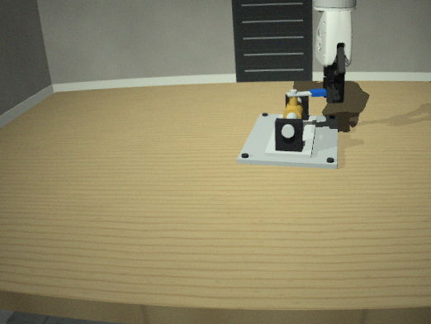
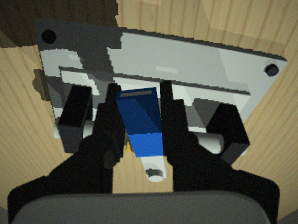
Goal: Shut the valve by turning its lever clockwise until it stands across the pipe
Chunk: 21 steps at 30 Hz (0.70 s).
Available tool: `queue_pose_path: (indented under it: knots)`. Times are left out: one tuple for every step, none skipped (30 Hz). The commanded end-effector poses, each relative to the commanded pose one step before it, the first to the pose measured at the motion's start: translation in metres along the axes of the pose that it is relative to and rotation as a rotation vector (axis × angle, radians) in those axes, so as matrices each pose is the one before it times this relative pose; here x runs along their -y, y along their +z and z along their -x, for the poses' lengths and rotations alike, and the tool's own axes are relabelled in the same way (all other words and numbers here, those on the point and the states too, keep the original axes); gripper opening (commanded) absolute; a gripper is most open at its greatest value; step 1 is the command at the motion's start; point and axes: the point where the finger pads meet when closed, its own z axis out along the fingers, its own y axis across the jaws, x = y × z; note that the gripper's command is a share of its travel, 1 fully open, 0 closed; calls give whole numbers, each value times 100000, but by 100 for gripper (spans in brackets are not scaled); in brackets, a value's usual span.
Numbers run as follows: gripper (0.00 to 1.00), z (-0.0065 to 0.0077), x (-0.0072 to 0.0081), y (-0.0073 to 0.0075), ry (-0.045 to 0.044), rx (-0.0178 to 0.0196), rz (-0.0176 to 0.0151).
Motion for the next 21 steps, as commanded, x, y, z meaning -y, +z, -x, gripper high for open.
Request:
queue_pose_path:
  knots:
    - [0, -1, -755, -88, 2377, -43, 1069]
    - [0, 1, -35, 0, 443, 0, 0]
    - [0, 2, -68, 0, 870, 0, 0]
    - [0, 1, -89, 0, 1138, 0, 0]
    - [0, 0, -89, 0, 1138, 0, 0]
    - [0, -1, -68, 0, 869, 0, 0]
    - [0, -1, -35, 0, 443, 0, 0]
    - [0, 0, -6, 0, 81, 0, 0]
    - [0, 0, -6, 0, 81, 0, 0]
    - [0, 1, -35, 0, 443, 0, 0]
    - [0, 2, -68, 0, 870, 0, 0]
    - [0, 0, 0, 0, 0, 0, 0]
    - [0, 0, 0, 0, 0, 0, 0]
    - [0, 1, -89, 0, 1138, 0, 0]
    - [0, 0, -89, 0, 1138, 0, 0]
    - [0, -1, -68, 0, 869, 0, 0]
    - [0, -1, -35, 0, 443, 0, 0]
    - [0, 0, -6, 0, 81, 0, 0]
    - [0, 0, -6, 0, 81, 0, 0]
    - [0, 1, -35, 0, 443, 0, 0]
    - [0, 2, -68, 0, 870, 0, 0]
